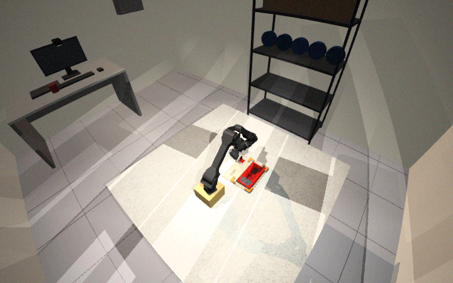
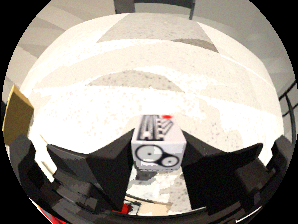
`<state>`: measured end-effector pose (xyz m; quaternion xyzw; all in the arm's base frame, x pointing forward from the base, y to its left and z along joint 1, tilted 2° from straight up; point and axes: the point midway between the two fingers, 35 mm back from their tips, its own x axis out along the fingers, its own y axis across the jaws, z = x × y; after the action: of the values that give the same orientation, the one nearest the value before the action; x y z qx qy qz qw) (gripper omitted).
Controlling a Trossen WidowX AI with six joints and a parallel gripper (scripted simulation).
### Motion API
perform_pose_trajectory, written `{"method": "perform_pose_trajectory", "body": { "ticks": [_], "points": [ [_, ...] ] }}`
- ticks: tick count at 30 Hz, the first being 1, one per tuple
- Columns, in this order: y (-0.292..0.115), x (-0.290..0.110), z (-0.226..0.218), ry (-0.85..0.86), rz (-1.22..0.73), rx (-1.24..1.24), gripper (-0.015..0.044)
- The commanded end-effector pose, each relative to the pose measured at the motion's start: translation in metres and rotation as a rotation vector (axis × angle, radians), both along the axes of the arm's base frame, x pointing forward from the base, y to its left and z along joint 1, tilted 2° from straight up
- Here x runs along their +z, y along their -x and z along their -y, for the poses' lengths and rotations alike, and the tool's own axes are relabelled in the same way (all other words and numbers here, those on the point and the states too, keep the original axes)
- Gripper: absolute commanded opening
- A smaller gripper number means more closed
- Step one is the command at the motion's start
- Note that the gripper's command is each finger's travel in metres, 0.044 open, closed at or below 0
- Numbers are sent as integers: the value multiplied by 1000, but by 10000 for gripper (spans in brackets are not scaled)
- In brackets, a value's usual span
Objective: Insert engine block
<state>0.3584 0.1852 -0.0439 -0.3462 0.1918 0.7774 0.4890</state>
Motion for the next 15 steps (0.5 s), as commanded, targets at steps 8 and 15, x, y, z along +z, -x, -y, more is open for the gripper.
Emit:
{"method": "perform_pose_trajectory", "body": {
  "ticks": [8, 15],
  "points": [
    [0, 0, 0, 0, 0, 0, 184],
    [0, 0, 0, 0, 0, 0, 368]
  ]
}}
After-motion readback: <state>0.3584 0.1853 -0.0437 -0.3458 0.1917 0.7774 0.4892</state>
